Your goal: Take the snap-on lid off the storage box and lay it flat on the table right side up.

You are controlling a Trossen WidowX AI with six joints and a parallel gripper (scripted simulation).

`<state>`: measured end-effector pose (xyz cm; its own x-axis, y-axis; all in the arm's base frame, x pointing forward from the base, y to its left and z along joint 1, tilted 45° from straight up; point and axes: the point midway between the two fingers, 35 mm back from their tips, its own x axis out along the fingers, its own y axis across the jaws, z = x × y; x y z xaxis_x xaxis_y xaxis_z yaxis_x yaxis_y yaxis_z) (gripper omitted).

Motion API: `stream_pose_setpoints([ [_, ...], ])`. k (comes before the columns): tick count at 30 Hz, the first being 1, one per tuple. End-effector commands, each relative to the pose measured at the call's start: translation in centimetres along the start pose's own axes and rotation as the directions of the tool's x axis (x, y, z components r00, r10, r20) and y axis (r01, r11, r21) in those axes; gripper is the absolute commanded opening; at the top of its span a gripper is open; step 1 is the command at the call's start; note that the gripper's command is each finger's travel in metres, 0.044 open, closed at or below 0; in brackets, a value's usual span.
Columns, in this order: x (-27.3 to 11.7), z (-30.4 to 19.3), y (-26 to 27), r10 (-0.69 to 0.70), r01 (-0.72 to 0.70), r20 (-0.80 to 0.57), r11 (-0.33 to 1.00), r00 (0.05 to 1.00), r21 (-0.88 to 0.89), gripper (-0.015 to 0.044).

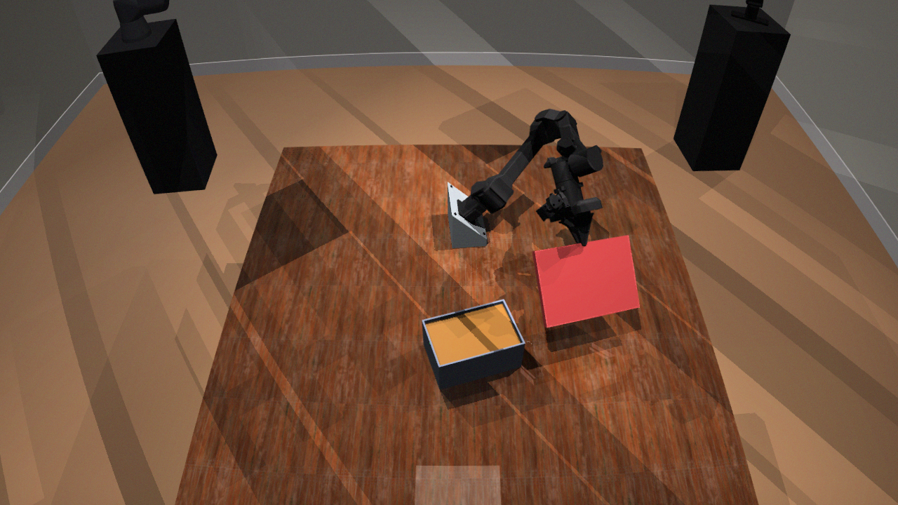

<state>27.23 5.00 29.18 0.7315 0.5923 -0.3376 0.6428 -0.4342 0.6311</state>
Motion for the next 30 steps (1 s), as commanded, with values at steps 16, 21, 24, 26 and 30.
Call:
stream_pose_setpoints([
  [16,0.2,-1.2,-0.4,0.015,-0.015,0.001,1.0,1.0,-0.007,0.0],
  [21,0.6,-1.2,-0.9,0.015,-0.015,0.001,1.0,1.0,-0.007,0.0],
  [24,0.7,-1.1,-1.1,0.015,-0.015,0.001,1.0,1.0,-0.007,0.0],
  [26,0.8,-1.1,-1.2,0.015,-0.015,0.001,1.0,1.0,-0.007,0.0],
  [30,1.0,-1.2,-1.5,0.016,-0.016,0.0,1.0,1.0,-0.008,0.0],
])
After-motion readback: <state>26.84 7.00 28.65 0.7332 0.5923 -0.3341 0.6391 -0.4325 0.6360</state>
